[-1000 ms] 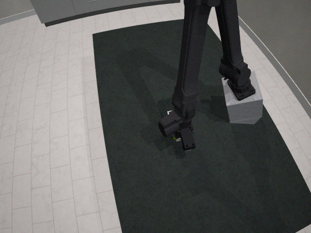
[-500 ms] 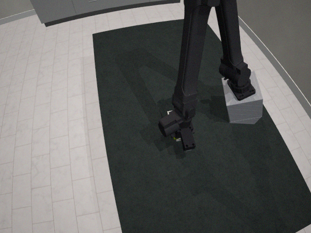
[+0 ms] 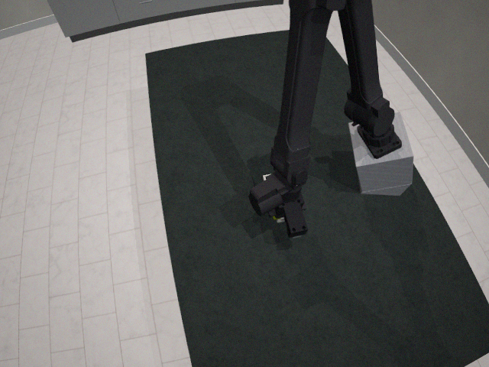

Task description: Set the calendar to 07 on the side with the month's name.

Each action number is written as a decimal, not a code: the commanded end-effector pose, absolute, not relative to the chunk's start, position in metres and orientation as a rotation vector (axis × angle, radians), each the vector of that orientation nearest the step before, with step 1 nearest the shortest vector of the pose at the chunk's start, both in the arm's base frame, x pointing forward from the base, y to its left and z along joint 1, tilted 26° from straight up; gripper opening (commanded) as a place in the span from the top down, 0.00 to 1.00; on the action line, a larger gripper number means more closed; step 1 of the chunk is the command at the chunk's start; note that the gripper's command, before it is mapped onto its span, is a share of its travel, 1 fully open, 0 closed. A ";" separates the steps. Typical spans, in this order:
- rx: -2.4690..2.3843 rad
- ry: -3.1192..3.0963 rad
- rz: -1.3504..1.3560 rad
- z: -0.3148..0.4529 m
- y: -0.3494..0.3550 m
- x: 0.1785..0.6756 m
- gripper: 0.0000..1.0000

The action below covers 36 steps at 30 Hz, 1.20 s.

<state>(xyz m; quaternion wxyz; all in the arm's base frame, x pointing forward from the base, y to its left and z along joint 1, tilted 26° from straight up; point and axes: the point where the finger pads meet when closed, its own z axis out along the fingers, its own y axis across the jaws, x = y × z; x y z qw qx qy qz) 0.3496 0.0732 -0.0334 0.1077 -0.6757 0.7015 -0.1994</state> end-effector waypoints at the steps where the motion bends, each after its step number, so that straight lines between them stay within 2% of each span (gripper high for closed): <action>1: -1.978 2.048 -0.594 -0.028 0.072 0.352 0.74; 36: -1.974 2.046 -0.596 -0.027 0.072 0.352 0.74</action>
